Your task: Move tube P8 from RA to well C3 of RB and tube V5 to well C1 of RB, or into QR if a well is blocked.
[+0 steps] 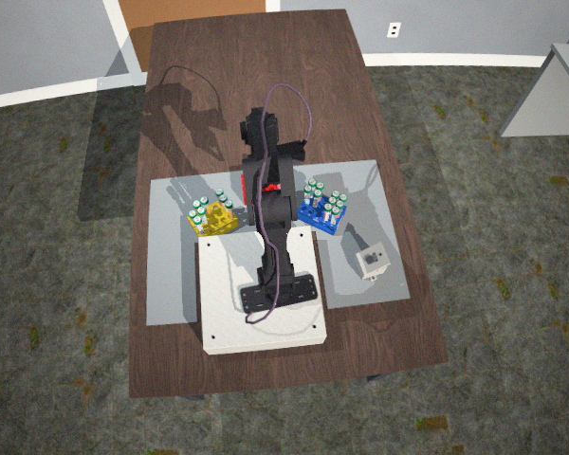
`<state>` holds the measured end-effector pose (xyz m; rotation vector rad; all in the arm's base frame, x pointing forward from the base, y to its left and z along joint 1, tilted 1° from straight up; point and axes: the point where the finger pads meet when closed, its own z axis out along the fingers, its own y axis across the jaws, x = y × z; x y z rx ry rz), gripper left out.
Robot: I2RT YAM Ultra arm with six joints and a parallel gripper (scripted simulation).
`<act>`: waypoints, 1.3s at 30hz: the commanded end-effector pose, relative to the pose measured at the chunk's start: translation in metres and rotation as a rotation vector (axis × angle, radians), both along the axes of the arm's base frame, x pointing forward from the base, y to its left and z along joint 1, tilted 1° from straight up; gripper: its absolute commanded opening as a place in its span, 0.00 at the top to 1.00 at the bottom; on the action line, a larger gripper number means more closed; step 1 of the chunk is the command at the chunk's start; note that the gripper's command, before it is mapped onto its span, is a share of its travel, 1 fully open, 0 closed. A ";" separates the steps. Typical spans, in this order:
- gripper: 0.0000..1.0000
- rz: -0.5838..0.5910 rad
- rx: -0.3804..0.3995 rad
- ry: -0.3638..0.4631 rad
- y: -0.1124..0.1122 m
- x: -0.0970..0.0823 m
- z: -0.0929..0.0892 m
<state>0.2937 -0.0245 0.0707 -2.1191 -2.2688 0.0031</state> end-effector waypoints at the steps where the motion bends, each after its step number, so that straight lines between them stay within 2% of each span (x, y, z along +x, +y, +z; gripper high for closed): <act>1: 1.00 -0.005 -0.014 -0.063 -0.002 0.010 0.015; 6: 1.00 -0.004 -0.015 -0.029 -0.024 -0.004 0.006; 9: 1.00 -0.004 -0.010 -0.029 -0.027 -0.005 0.006; 17: 1.00 -0.004 -0.026 -0.065 -0.061 0.000 0.016; 21: 1.00 0.016 -0.020 -0.067 -0.054 0.002 0.016; 39: 1.00 0.002 -0.020 -0.067 -0.058 0.002 0.016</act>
